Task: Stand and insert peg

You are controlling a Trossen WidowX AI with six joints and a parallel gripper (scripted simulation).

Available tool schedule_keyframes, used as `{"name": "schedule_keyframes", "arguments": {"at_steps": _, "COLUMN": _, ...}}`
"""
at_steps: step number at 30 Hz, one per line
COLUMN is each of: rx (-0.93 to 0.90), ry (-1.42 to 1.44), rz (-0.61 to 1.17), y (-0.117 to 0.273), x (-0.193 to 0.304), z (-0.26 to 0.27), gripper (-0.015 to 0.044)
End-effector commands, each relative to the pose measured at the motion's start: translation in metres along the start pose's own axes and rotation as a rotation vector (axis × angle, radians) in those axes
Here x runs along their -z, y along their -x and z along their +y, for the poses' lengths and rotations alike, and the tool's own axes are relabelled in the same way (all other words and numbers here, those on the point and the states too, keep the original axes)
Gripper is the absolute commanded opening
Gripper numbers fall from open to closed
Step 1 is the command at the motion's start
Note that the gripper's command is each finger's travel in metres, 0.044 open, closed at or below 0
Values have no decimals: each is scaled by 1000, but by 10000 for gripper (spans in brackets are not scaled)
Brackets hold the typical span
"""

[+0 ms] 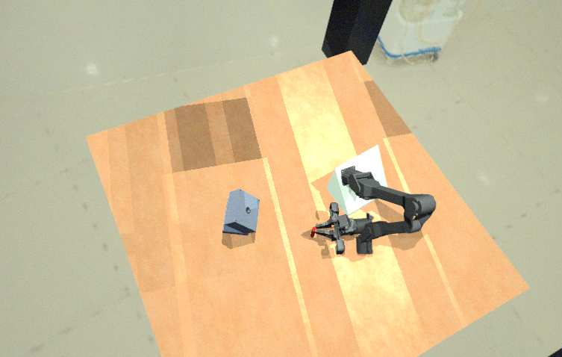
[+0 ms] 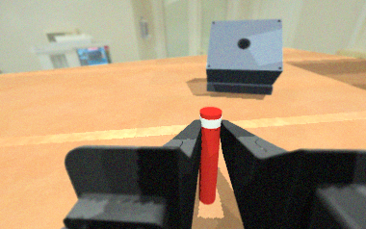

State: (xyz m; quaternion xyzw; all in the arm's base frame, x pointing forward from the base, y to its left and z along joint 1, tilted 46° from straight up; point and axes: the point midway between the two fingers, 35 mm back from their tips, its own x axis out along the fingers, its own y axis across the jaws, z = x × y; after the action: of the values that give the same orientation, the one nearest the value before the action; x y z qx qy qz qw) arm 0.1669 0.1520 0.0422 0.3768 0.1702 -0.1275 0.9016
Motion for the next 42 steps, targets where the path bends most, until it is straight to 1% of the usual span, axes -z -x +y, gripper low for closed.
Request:
{"name": "schedule_keyframes", "arguments": {"at_steps": 1, "rx": 0, "ry": 0, "rz": 0, "y": 0, "x": 0, "z": 0, "gripper": 82}}
{"name": "schedule_keyframes", "arguments": {"at_steps": 3, "rx": 0, "ry": 0, "rz": 0, "y": 0, "x": 0, "z": 0, "gripper": 130}}
{"name": "schedule_keyframes", "arguments": {"at_steps": 31, "rx": 0, "ry": 0, "rz": 0, "y": 0, "x": 0, "z": 0, "gripper": 130}}
{"name": "schedule_keyframes", "arguments": {"at_steps": 42, "rx": 0, "ry": 0, "rz": 0, "y": 0, "x": 0, "z": 0, "gripper": 419}}
